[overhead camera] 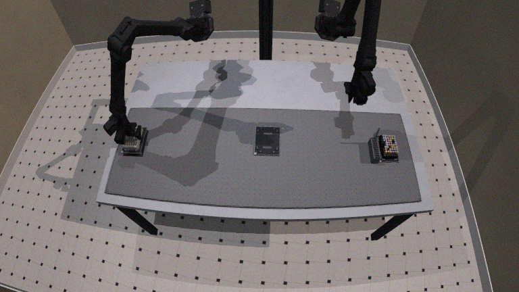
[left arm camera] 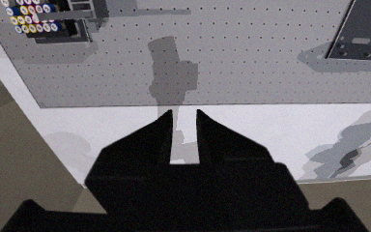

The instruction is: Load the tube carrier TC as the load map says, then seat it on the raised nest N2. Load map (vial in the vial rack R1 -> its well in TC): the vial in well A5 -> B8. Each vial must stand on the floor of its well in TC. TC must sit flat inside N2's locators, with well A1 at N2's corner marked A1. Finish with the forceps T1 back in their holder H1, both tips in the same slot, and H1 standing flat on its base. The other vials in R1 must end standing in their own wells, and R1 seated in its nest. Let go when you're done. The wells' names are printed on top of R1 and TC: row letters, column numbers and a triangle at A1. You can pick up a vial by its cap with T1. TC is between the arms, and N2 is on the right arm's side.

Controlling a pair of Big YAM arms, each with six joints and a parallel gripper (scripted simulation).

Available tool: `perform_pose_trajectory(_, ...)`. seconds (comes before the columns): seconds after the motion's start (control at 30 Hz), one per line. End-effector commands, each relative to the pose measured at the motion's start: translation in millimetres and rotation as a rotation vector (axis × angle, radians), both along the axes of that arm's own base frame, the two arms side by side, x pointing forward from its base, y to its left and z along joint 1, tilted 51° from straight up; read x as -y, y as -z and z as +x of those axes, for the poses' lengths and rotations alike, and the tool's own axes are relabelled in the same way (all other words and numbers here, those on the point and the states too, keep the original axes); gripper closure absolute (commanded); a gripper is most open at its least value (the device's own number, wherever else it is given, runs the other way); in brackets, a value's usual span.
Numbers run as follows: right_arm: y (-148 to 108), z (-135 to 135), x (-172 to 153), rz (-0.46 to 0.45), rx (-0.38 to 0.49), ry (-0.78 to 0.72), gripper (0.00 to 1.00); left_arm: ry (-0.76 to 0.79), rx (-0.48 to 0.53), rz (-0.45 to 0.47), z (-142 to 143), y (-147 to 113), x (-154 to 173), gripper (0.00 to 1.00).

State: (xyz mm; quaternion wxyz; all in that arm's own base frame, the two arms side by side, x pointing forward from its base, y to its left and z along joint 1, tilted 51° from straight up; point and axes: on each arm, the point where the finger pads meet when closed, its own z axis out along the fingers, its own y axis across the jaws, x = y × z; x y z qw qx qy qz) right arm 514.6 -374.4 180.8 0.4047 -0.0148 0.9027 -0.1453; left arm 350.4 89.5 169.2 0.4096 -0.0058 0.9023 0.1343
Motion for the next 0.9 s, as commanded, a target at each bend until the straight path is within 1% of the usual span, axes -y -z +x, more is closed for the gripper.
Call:
perform_pose_trajectory(0.0,-8.3,3.1,2.7,-0.009,0.013,0.003,0.00,-0.011,0.016,-0.005,2.8,-6.9,-1.7,0.77)
perform_pose_trajectory(0.43,-8.3,3.1,2.7,-0.009,0.013,0.003,0.00,-0.011,0.016,-0.005,2.8,-6.9,-1.7,0.77)
perform_pose_trajectory(0.5,-18.1,-4.1,-1.5,-0.005,0.017,0.007,0.00,-0.011,0.016,-0.005,2.8,-6.9,-1.7,0.77)
perform_pose_trajectory(0.6,-18.0,-14.3,2.5,-0.006,0.011,0.015,0.00,-0.011,0.016,-0.005,2.8,-6.9,-1.7,0.77)
perform_pose_trajectory(0.87,-26.1,-24.1,-1.1,-0.014,0.009,0.008,0.00,-0.011,0.016,-0.005,2.8,-6.9,-1.7,0.77)
